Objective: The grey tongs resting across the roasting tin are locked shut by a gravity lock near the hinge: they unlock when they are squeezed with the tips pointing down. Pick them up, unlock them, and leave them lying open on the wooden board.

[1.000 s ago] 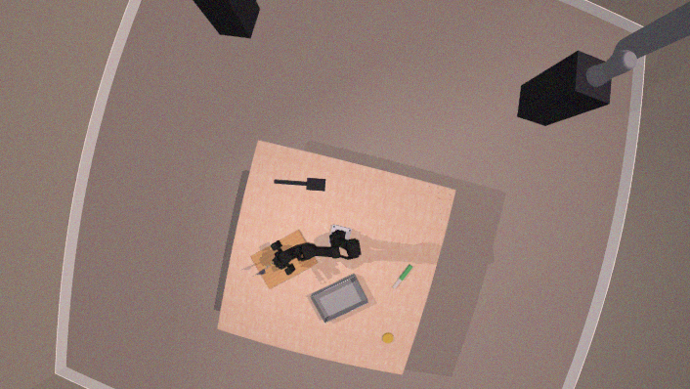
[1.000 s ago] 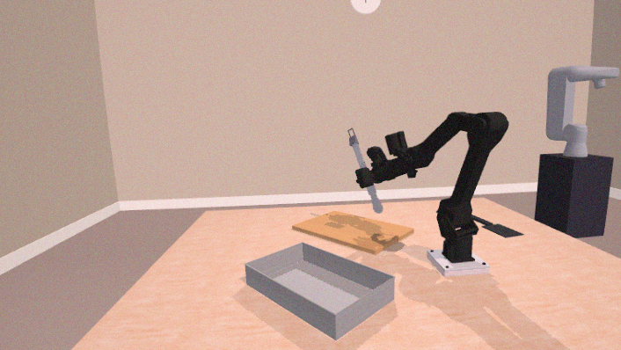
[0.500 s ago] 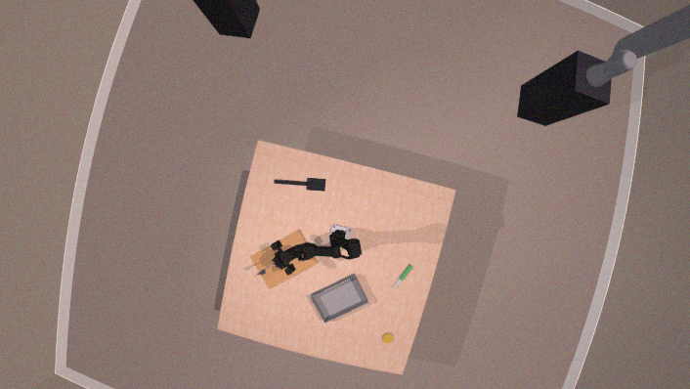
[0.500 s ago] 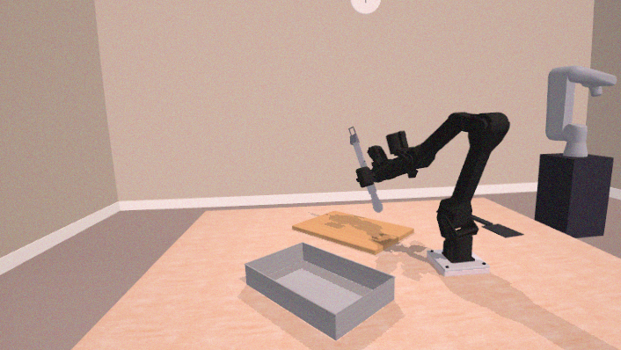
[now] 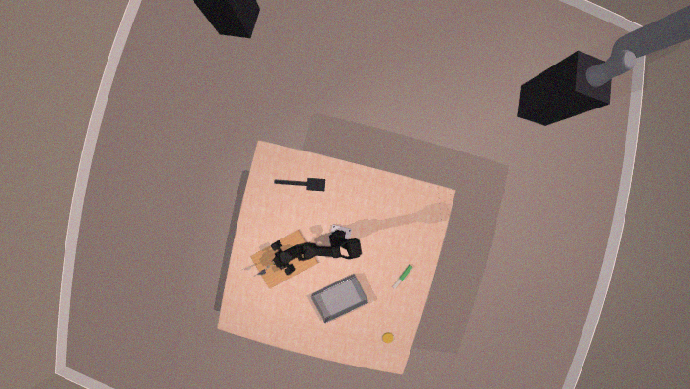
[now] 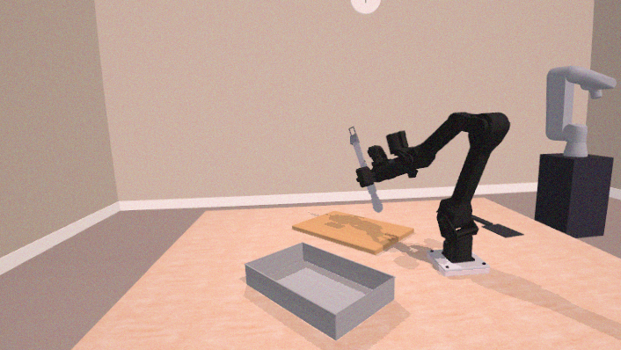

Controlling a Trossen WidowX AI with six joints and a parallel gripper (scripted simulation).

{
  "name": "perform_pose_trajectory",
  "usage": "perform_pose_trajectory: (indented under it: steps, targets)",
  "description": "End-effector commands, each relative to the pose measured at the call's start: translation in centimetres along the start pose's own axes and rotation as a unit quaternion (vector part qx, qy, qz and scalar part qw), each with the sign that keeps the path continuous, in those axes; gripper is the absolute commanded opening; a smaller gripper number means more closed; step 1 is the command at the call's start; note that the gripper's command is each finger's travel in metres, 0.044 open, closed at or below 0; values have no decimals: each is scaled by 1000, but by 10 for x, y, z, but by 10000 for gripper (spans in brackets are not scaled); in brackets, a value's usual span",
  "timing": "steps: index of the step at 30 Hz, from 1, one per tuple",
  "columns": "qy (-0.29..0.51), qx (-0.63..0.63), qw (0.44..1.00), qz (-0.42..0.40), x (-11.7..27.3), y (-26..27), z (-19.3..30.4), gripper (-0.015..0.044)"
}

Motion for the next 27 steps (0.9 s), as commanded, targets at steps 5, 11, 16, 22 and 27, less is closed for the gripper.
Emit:
perform_pose_trajectory:
  steps: [5, 11, 16, 22, 27]
  targets:
    - [-5, 0, 1000, -1, 1, 0, -2, -150]
    - [18, -4, 1000, -2, -6, -2, -8, -150]
    - [53, -11, 999, -3, -16, -5, -16, -150]
    - [94, -17, 995, -4, -27, -8, -25, -150]
    - [129, -21, 991, -5, -35, -10, -33, -150]
Point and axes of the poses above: the point midway between the two fingers, 35 mm back from their tips, its own x axis back along the fingers, its own y axis across the jaws, z = x × y, the point moved 9 cm from there along x, back along the fingers, and after that the axes turned 4 degrees about x, right-handed, at the moved point
